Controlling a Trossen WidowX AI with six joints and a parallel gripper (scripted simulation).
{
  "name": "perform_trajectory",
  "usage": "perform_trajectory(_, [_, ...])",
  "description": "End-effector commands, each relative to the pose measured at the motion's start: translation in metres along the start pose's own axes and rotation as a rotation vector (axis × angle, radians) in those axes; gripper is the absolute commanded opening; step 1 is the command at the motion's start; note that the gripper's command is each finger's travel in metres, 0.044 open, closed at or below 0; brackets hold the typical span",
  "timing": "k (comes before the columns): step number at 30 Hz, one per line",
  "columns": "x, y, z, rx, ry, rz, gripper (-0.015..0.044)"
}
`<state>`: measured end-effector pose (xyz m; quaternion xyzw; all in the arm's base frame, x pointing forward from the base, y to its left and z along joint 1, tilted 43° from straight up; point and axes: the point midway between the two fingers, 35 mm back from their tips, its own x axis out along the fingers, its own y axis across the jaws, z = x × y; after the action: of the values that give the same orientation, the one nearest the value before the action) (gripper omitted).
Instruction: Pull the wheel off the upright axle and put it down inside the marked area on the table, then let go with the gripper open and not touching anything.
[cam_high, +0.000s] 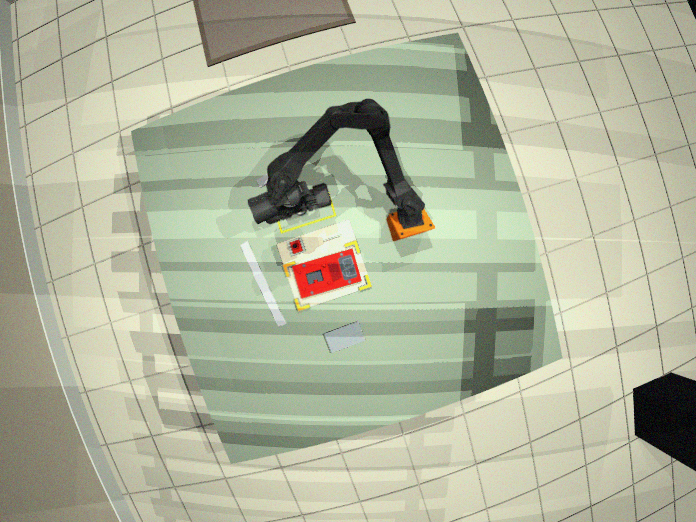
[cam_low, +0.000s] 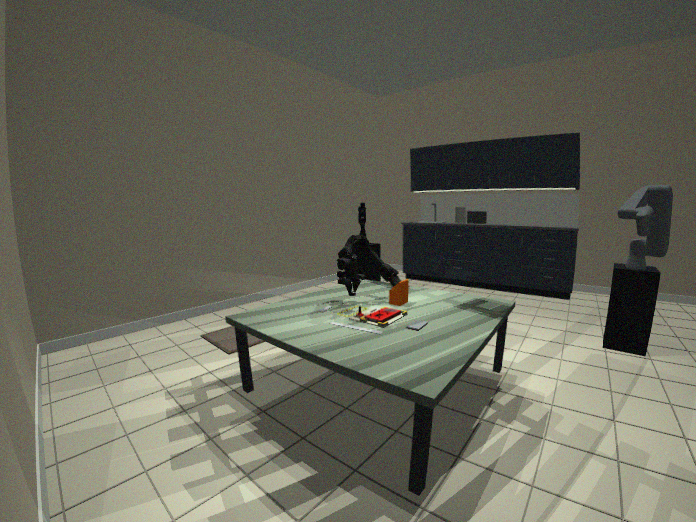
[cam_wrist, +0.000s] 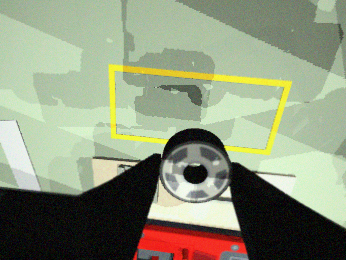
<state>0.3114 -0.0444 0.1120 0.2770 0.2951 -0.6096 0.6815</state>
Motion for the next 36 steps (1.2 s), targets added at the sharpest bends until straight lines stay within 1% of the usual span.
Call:
perform_trajectory(1, [0.005, -0.003, 0.002, -0.004, -0.004, 0.001, 0.0])
perform_trajectory(10, [0.028, -0.002, 0.002, -0.004, -0.003, 0.001, 0.0])
perform_trajectory(23, [0.1, -0.003, 0.004, -0.004, -0.007, 0.001, 0.0])
perform_trajectory(30, [0.104, -0.003, 0.004, -0.004, -0.008, 0.001, 0.0])
perform_trajectory(36, [0.1, -0.003, 0.005, 0.002, -0.011, -0.003, 0.0157])
